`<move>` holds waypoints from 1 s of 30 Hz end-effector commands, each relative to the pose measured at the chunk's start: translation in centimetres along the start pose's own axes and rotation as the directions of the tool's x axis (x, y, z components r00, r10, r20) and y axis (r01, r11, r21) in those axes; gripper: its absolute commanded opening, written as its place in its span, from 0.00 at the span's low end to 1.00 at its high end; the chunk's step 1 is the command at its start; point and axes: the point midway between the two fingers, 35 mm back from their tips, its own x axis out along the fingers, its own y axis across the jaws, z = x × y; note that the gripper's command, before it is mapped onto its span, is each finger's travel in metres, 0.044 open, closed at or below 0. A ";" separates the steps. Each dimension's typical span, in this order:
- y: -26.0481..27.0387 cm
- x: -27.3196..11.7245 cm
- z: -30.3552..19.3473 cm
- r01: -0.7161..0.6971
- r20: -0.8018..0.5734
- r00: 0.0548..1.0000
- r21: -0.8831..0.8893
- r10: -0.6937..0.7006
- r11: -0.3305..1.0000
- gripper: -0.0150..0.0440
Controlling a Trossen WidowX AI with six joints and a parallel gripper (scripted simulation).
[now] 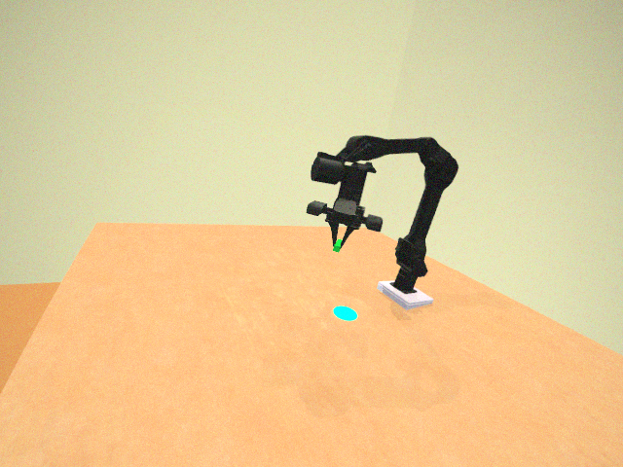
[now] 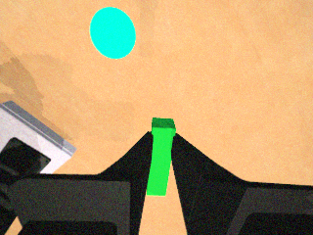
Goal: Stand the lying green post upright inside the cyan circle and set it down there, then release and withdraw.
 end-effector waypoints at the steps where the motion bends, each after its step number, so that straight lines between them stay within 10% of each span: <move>1: 0.5 -0.2 1.1 0.000 0.007 1.000 -0.002 0.000 1.000 0.29; 30: 6.0 -1.2 7.4 -0.020 -0.005 1.000 -0.007 0.020 1.000 0.29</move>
